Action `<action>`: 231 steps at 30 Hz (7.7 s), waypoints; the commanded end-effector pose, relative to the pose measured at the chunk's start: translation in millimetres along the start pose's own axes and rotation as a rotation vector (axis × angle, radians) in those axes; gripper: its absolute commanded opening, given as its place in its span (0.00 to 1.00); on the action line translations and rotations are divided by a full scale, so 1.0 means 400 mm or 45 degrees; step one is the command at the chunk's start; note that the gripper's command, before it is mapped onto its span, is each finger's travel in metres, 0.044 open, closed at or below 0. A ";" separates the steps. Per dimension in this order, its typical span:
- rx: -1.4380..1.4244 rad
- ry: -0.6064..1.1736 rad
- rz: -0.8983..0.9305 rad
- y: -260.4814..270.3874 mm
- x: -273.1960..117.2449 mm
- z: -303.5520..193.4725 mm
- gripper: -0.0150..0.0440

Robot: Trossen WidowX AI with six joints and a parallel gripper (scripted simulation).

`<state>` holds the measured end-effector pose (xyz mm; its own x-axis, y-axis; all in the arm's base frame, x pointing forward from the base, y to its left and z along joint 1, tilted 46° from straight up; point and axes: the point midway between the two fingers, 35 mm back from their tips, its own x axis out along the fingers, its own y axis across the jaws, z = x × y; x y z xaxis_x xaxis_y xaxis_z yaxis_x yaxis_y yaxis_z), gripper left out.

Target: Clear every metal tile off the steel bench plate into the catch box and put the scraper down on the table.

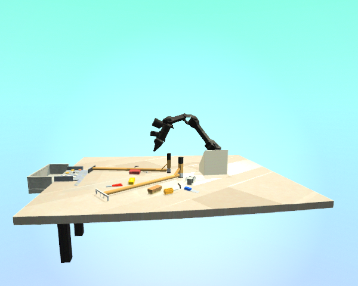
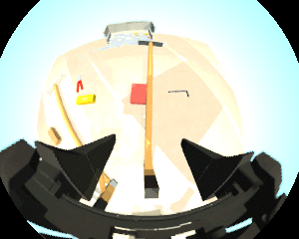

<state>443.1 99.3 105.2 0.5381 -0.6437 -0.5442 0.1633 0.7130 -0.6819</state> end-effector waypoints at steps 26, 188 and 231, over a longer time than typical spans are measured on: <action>-0.034 -0.135 0.015 -0.012 -0.127 -0.150 1.00; -0.150 -0.260 0.104 0.087 0.070 -0.293 0.25; -0.220 -0.255 0.145 0.035 0.024 -0.377 0.25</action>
<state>336.2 60.4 18.1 0.6991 -0.4863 -0.5242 -0.0348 0.7091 -0.7043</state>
